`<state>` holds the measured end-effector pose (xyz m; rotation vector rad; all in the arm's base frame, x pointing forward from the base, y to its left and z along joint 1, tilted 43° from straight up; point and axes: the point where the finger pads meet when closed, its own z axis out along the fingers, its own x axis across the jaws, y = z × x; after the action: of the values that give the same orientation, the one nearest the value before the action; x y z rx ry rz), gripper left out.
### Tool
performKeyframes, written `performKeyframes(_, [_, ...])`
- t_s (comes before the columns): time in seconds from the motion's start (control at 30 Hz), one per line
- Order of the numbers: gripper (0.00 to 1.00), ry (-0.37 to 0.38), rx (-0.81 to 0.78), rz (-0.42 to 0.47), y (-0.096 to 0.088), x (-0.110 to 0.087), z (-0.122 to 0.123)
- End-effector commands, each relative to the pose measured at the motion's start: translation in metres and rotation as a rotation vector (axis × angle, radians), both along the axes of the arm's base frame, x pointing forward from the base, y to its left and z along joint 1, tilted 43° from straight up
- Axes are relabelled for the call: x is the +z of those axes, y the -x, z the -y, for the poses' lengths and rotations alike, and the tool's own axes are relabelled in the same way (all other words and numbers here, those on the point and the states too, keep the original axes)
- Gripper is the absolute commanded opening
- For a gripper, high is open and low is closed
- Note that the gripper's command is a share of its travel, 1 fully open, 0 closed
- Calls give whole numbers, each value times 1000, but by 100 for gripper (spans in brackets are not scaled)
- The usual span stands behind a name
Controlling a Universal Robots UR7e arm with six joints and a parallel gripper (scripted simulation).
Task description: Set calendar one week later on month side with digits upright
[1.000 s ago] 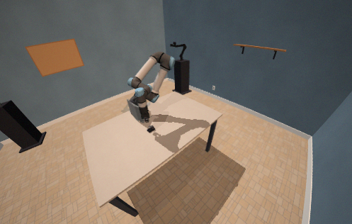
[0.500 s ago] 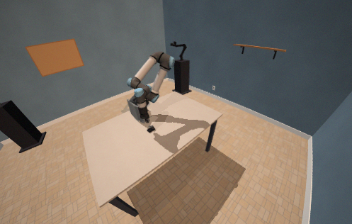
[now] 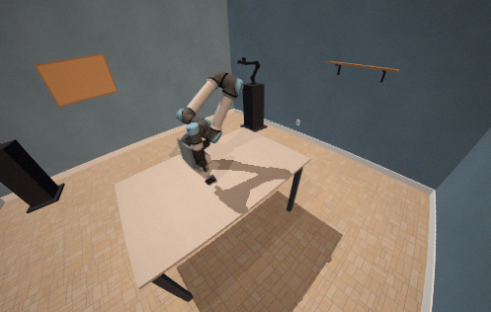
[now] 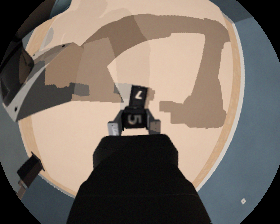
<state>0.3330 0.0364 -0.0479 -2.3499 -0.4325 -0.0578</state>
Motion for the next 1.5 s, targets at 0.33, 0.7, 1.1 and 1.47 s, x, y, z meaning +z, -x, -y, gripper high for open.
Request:
performKeyframes(0.33, [57,15,-129,-119,-5,-1,1])
performKeyframes(0.7, [57,17,-149,-137,-6,-2,2])
performKeyframes(1.1, [57,17,-149,-138,-6,-2,2])
performKeyframes(1.47, [57,17,-149,-137,-5,-6,-2])
